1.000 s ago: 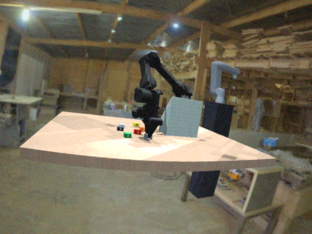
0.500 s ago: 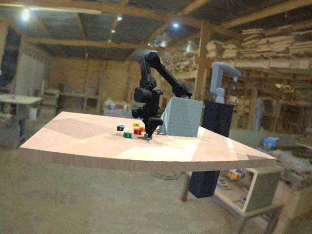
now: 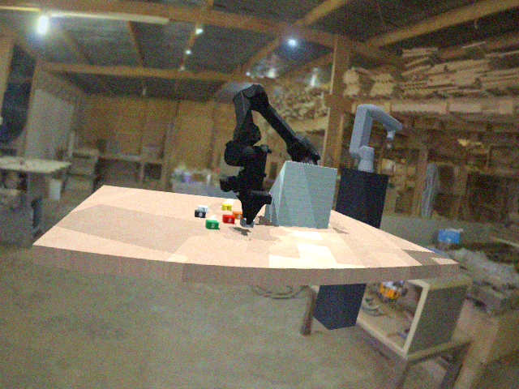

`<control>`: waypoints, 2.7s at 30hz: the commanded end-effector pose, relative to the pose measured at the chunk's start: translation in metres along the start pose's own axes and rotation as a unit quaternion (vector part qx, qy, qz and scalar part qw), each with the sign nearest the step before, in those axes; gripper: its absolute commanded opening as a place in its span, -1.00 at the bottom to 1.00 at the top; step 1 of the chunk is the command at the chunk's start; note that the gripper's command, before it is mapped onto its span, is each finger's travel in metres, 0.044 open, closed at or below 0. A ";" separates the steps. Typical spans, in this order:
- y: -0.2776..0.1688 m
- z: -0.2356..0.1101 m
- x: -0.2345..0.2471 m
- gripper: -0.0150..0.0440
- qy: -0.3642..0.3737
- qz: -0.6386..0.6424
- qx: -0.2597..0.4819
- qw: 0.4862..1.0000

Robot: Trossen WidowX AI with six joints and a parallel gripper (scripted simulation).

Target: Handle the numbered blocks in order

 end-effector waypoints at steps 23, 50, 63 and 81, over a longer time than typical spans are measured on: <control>0.001 0.012 0.000 -0.08 0.003 0.003 -0.001 1.000; 0.001 -0.025 0.000 0.86 0.004 0.003 -0.001 1.000; 0.001 -0.106 0.000 -0.03 0.005 0.002 -0.001 1.000; 0.050 -0.110 -0.157 -0.08 0.015 0.000 -0.008 1.000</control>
Point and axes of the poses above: the point midway between the two fingers, 35 mm back from their tips, its own z axis out along the fingers, its own x axis across the jaws, y = z × x, the point moved 7 cm from there along -z, back along the fingers, and after that the axes turned 12 degrees about -z, right-handed, at the moved point
